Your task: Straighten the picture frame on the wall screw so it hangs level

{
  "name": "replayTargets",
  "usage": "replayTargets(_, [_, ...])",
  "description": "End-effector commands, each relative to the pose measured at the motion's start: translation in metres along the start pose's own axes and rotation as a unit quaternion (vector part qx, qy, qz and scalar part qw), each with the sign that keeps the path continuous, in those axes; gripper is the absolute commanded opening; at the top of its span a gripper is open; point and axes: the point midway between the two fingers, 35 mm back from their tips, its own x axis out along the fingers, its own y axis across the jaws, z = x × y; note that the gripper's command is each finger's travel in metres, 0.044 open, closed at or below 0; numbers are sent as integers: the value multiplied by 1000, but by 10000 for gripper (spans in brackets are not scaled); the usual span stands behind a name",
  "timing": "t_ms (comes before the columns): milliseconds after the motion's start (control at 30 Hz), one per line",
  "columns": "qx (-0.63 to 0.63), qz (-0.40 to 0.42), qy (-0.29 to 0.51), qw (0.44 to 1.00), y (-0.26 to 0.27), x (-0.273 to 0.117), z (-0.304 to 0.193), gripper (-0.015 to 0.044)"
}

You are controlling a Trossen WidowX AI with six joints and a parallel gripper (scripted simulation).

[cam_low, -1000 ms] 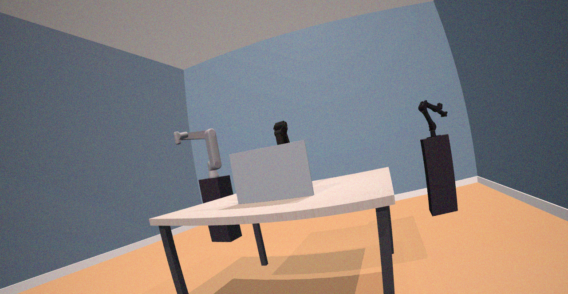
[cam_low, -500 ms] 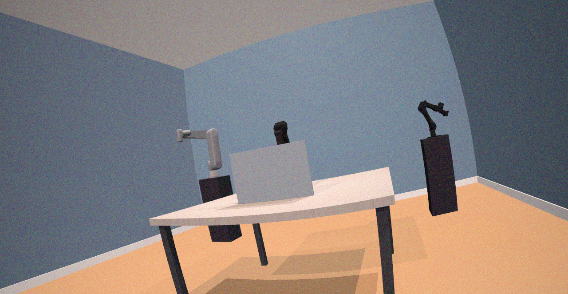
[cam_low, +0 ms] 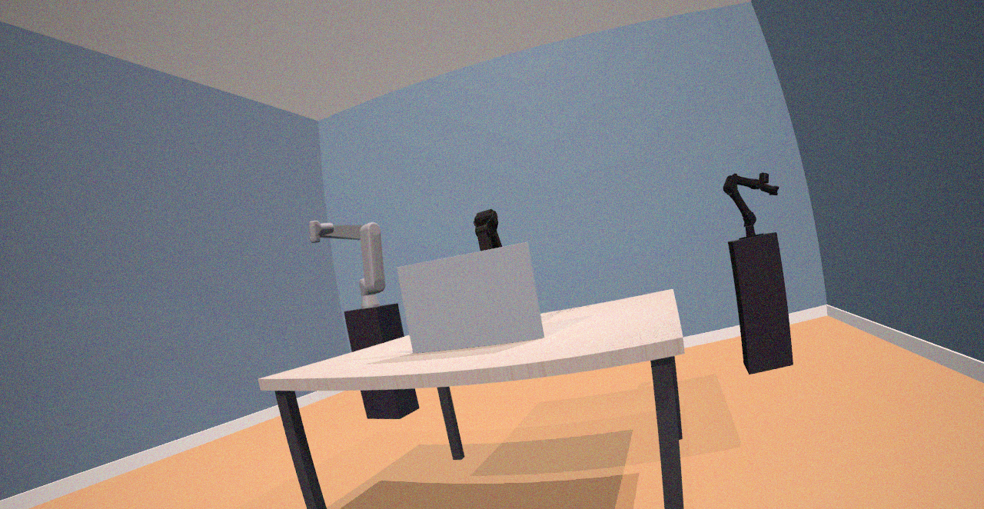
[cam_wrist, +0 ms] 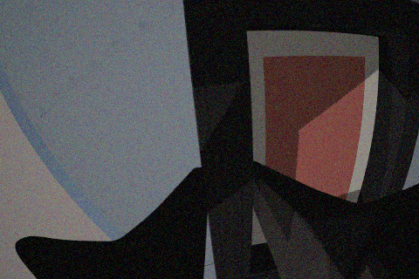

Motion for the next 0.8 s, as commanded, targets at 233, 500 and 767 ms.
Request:
replayTargets(233, [-31, 0, 0, 1000, 0, 0, 0, 0])
replayTargets(500, [-57, 0, 0, 998, 0, 0, 0, 0])
replayTargets(767, [-76, 0, 0, 997, 0, 0, 0, 0])
